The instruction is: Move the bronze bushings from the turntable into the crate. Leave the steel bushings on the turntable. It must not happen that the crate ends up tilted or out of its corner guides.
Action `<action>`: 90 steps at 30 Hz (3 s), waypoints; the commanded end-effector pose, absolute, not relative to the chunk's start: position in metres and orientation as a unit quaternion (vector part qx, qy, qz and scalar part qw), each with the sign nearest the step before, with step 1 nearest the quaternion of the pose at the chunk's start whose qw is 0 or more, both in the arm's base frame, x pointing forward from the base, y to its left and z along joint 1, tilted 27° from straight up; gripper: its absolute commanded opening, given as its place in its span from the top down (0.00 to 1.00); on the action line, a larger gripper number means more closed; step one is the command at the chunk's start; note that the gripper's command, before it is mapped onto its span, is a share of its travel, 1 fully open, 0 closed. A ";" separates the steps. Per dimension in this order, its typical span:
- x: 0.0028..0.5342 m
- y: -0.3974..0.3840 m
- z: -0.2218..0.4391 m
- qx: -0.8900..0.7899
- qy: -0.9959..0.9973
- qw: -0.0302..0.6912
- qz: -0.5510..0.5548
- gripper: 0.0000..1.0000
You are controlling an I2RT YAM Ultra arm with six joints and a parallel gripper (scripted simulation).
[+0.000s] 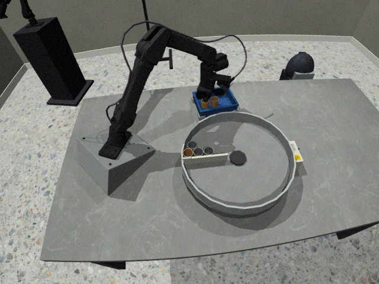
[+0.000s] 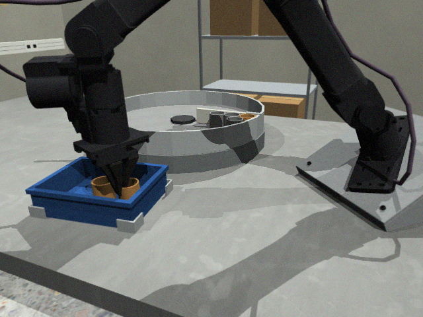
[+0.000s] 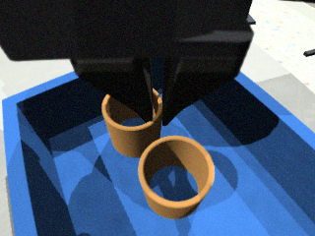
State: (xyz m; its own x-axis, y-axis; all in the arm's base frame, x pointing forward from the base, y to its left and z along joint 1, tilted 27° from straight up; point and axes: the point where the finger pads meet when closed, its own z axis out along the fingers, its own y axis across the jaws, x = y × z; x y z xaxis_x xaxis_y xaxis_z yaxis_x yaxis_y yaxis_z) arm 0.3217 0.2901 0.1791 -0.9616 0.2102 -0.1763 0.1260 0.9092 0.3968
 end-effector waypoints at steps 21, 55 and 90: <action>0.320 0.287 0.195 0.087 0.967 0.126 0.203 0.84; 0.314 0.270 0.236 0.087 0.965 0.131 0.209 0.84; 0.300 0.250 0.280 0.089 0.965 0.131 0.208 0.84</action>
